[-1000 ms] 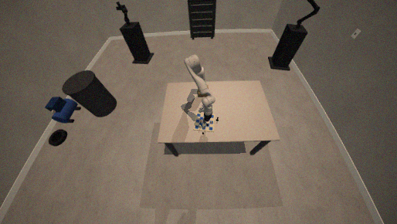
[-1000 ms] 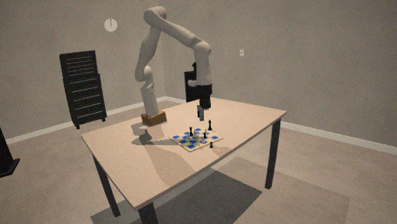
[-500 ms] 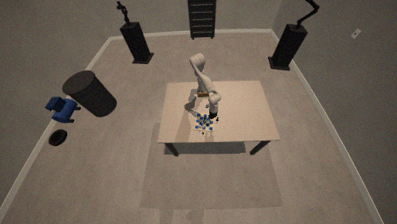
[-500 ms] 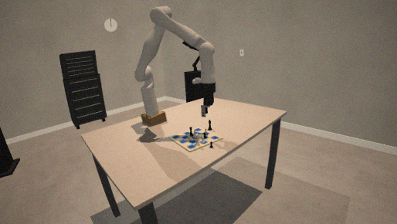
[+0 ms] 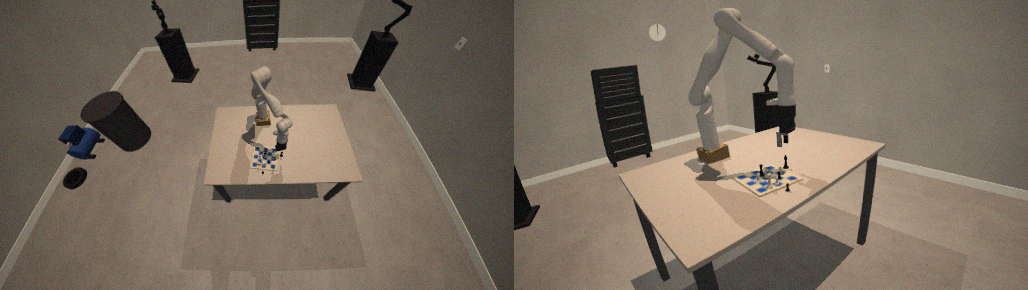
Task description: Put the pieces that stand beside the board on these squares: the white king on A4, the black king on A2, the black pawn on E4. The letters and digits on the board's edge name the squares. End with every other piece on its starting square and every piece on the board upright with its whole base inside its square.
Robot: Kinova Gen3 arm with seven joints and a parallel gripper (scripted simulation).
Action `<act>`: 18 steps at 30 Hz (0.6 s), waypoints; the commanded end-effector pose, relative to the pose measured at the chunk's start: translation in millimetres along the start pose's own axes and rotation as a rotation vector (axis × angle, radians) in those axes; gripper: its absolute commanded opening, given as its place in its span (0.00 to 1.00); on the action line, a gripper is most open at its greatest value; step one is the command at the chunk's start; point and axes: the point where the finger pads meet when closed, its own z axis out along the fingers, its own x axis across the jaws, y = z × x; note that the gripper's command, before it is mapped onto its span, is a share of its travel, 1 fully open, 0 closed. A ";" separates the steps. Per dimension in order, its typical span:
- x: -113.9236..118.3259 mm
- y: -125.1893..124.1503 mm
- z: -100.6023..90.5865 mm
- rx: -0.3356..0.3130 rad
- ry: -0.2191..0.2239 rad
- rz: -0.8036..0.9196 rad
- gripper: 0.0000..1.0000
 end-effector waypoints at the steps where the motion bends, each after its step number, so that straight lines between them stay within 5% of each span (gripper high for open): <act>1: 15.6 -1.1 -2.4 -0.012 0.002 0.055 1.00; 18: 29.3 -4.0 -2.9 -0.015 0.003 0.139 1.00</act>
